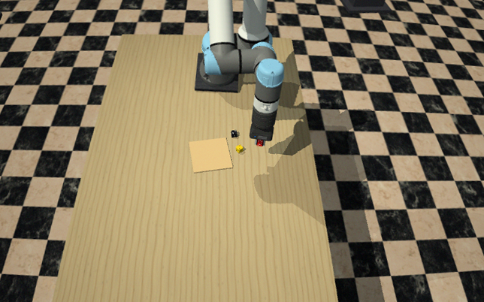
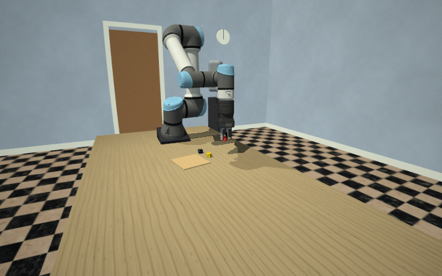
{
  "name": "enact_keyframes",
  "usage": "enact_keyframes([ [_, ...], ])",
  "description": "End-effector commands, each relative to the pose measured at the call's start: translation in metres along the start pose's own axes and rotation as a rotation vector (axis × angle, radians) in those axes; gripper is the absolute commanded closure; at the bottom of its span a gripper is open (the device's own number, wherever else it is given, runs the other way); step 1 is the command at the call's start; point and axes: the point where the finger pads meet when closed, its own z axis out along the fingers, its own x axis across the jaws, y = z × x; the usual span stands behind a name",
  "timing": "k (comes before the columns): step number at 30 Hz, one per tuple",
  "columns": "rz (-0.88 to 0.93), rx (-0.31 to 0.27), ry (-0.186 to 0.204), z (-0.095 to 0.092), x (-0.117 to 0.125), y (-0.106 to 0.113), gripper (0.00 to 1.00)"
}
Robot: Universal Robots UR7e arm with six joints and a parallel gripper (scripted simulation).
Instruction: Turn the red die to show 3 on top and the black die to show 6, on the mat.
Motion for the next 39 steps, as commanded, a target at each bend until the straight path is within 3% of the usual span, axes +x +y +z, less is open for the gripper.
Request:
enact_keyframes([
  [1,0.0,-0.066,0.001,-0.0002,0.0001,-0.0019,0.6],
  [11,-0.001,-0.255,0.0,0.0007,0.0001,-0.0036,0.6],
  [13,-0.001,-0.255,0.0,0.0007,0.0001,-0.0036,0.6],
  [28,-0.001,-0.585,0.0,0.0006,-0.0001,-0.0068,0.6],
  [30,-0.001,-0.585,0.0,0.0006,-0.0001,-0.0068,0.6],
  [39,0.0,-0.743,0.0,0.0016,0.0002,-0.0085,0.6],
])
